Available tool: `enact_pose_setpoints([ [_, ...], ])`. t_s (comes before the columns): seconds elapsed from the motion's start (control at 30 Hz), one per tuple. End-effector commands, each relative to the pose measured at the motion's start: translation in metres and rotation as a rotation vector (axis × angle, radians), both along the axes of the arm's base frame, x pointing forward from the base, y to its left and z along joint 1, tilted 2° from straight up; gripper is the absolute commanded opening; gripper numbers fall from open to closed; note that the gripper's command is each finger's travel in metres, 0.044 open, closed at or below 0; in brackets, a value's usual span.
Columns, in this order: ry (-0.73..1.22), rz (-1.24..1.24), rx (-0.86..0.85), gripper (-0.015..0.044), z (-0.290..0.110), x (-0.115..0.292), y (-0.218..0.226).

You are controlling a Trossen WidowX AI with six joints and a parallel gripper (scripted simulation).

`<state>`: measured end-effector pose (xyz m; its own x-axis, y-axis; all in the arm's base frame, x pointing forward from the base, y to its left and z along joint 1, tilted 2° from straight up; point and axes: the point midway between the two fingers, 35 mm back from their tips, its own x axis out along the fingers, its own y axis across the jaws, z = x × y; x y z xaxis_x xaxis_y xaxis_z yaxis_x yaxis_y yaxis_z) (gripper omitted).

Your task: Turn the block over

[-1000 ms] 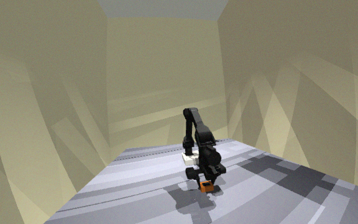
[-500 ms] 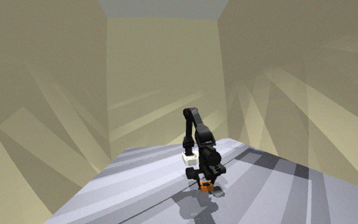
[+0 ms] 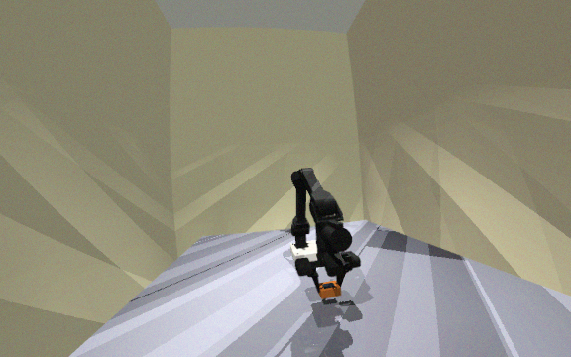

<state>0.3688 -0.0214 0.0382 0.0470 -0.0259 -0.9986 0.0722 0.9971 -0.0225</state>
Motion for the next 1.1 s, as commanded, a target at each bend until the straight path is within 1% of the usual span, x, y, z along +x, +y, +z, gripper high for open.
enact_pose_setpoints([
  [0.0, -0.035, 0.003, -0.003, 0.0, -0.0036, -0.0016, 0.0003],
  [0.57, -0.297, 0.01, -0.022, 0.0, -0.0105, -0.0006, 0.0002],
  [1.07, -0.528, 0.014, -0.038, 0.0, -0.0082, -0.0085, 0.0006],
])
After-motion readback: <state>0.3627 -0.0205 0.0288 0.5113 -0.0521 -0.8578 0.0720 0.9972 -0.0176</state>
